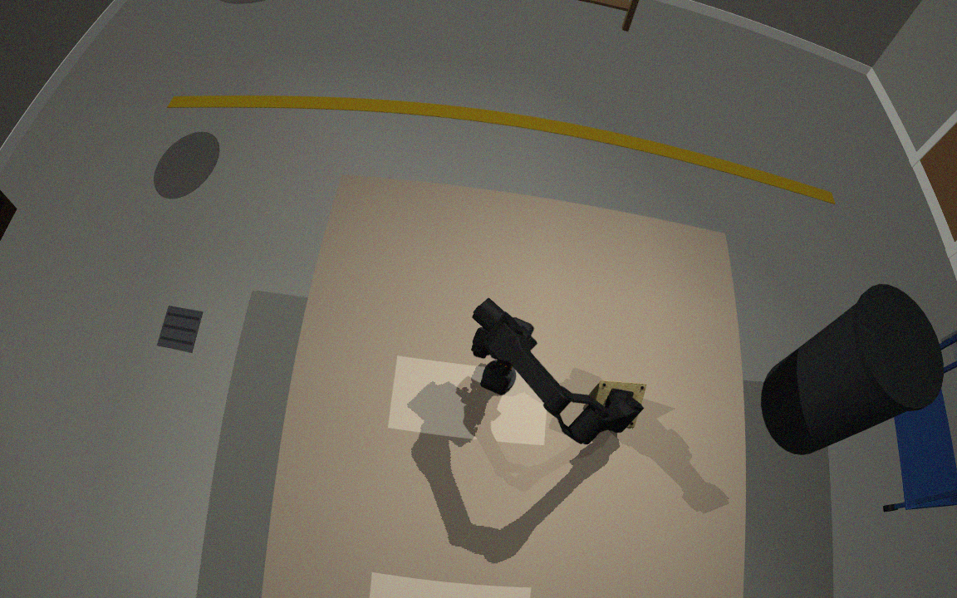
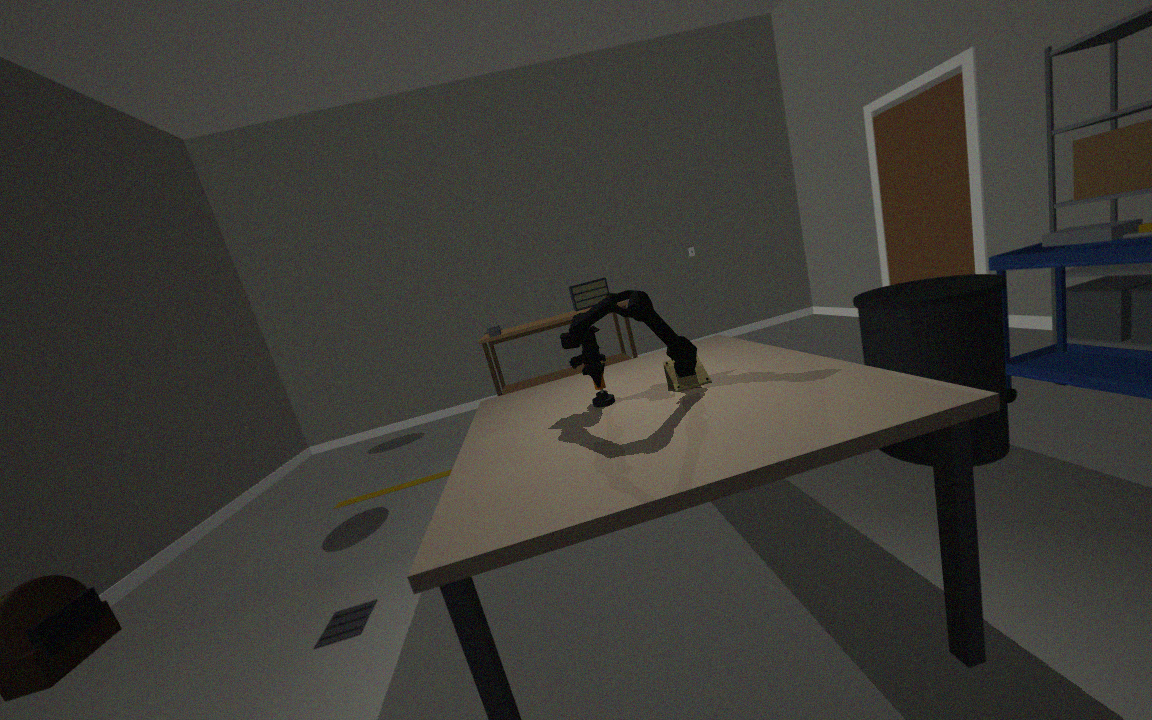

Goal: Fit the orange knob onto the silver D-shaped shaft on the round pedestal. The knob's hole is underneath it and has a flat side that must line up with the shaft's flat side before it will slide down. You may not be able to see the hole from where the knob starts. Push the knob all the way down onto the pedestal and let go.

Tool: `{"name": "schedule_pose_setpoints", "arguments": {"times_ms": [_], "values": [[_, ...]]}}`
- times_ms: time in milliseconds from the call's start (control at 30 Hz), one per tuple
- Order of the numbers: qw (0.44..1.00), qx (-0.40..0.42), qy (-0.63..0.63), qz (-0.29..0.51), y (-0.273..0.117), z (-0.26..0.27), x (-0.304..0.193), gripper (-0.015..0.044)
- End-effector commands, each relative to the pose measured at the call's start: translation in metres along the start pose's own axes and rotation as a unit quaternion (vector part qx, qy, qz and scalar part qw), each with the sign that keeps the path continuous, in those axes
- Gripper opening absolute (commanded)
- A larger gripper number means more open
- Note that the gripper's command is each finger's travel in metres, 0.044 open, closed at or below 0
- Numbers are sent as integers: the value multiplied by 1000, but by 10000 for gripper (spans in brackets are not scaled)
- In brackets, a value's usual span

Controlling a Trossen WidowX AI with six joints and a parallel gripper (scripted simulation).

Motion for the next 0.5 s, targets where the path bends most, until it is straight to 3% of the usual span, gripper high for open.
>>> {"name": "schedule_pose_setpoints", "arguments": {"times_ms": [0,200,467], "values": [[1000,0,-4,-1,-1,0,0,0],[1000,0,-8,-1,-5,1,1,0],[994,0,-108,-1,-3,0,0,0]]}}
Point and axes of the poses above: the point midway between the two fingers, 35 mm back from their tips, its own y axis out along the fingers, its own z axis across the jaws, x = y × z, the point moved 5 cm from there along -y, back along the fingers, and after that the axes turned 8 degrees about y, right-handed, at the moved point
